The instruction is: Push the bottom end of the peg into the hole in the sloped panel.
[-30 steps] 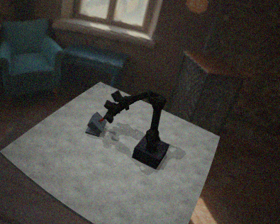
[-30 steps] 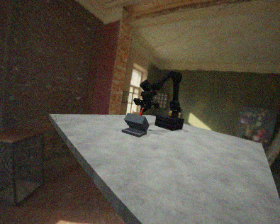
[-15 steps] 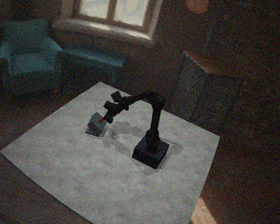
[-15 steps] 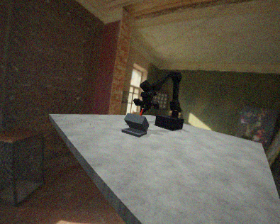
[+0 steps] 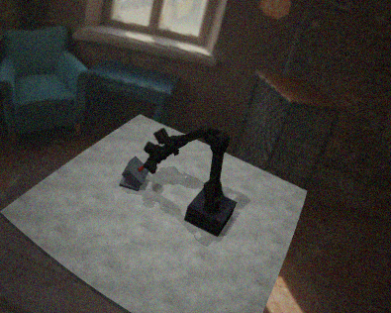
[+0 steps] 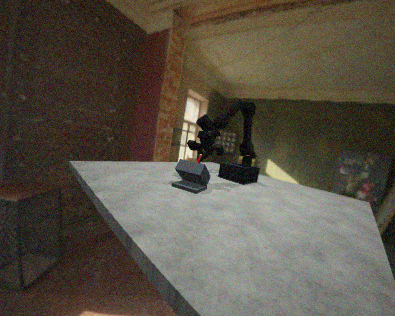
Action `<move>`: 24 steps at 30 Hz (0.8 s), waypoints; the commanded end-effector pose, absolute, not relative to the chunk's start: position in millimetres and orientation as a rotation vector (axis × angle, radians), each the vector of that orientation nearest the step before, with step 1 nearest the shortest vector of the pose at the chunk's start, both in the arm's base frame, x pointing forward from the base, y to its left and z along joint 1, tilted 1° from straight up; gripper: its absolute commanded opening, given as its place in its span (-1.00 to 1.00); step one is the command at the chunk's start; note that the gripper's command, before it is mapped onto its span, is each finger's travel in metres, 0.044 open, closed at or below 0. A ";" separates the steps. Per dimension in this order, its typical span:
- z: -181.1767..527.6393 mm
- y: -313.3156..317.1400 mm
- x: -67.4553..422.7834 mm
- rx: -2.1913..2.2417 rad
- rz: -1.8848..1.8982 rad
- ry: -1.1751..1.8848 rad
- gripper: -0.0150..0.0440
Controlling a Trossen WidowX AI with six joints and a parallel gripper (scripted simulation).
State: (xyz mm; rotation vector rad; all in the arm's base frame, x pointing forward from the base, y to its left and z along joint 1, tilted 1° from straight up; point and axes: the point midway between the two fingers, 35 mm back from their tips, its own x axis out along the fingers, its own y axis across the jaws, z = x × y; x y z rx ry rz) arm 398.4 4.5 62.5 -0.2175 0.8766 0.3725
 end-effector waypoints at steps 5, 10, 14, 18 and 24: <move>57.3 5.0 402.0 -0.215 0.368 0.879 -0.49; 54.9 5.6 403.9 -0.215 0.368 0.879 -0.49; 53.0 6.2 405.4 -0.215 0.368 0.879 -0.49; 51.1 6.8 406.8 -0.215 0.368 0.879 -0.49; 48.3 7.6 409.0 -0.215 0.368 0.879 -0.49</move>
